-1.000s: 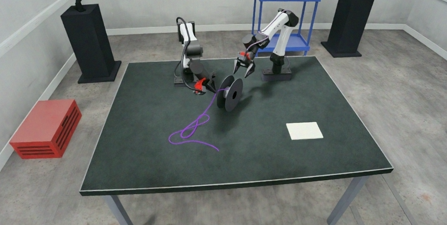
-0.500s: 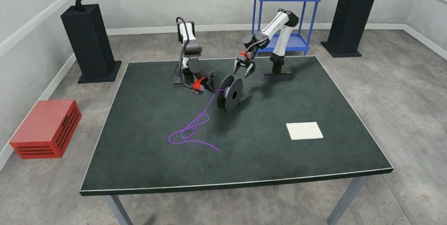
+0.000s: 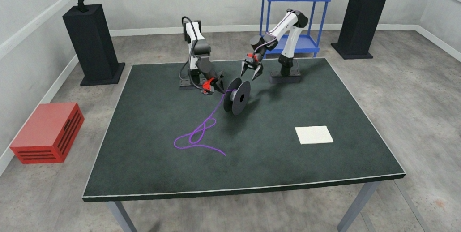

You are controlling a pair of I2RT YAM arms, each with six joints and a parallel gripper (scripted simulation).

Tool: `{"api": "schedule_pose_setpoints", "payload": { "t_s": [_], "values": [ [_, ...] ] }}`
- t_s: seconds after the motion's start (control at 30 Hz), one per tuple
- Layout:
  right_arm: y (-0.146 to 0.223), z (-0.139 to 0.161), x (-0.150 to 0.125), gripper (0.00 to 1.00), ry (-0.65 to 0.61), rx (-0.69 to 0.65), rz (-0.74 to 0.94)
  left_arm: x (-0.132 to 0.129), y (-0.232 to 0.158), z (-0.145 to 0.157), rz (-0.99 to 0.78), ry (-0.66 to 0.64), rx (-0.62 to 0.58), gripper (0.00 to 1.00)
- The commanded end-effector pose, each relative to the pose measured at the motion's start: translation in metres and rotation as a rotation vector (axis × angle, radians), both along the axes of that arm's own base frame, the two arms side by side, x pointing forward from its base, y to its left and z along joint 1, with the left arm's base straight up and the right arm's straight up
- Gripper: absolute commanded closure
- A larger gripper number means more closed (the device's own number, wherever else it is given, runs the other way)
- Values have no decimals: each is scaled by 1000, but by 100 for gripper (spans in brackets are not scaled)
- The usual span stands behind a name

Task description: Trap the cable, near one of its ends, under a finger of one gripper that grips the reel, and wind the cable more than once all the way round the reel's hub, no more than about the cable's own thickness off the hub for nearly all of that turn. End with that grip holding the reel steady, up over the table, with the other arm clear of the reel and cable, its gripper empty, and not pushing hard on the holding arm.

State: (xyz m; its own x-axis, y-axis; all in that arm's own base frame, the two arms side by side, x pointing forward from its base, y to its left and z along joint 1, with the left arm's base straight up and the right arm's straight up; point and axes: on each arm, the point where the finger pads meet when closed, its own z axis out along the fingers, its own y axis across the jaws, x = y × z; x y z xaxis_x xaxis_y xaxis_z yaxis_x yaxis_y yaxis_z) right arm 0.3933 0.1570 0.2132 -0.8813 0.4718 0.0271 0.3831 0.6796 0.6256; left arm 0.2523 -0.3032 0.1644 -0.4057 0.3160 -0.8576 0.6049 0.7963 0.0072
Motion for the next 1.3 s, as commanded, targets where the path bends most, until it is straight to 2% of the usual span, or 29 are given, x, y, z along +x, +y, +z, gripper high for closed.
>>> {"api": "schedule_pose_setpoints", "payload": {
  "t_s": [0.0,0.4,0.7,0.77,0.87,1.07,1.27],
  "values": [
    [-6,17,7,100,-51,4,-9,2,1,-3,1,2,0,25],
    [-2,7,2,100,-33,4,-5,3,1,-3,10,1,0,25],
    [15,14,-21,100,-48,5,-10,0,-1,-3,-1,2,0,25],
    [14,21,-18,100,-64,9,-13,-1,-3,-3,-1,2,0,25],
    [9,17,-14,100,-53,6,-25,2,0,-3,9,2,0,25],
    [26,12,-36,100,-47,6,-10,4,1,-3,8,2,0,25],
    [29,12,-40,100,-42,4,-9,1,-1,-4,-1,3,2,25]
  ]
}}
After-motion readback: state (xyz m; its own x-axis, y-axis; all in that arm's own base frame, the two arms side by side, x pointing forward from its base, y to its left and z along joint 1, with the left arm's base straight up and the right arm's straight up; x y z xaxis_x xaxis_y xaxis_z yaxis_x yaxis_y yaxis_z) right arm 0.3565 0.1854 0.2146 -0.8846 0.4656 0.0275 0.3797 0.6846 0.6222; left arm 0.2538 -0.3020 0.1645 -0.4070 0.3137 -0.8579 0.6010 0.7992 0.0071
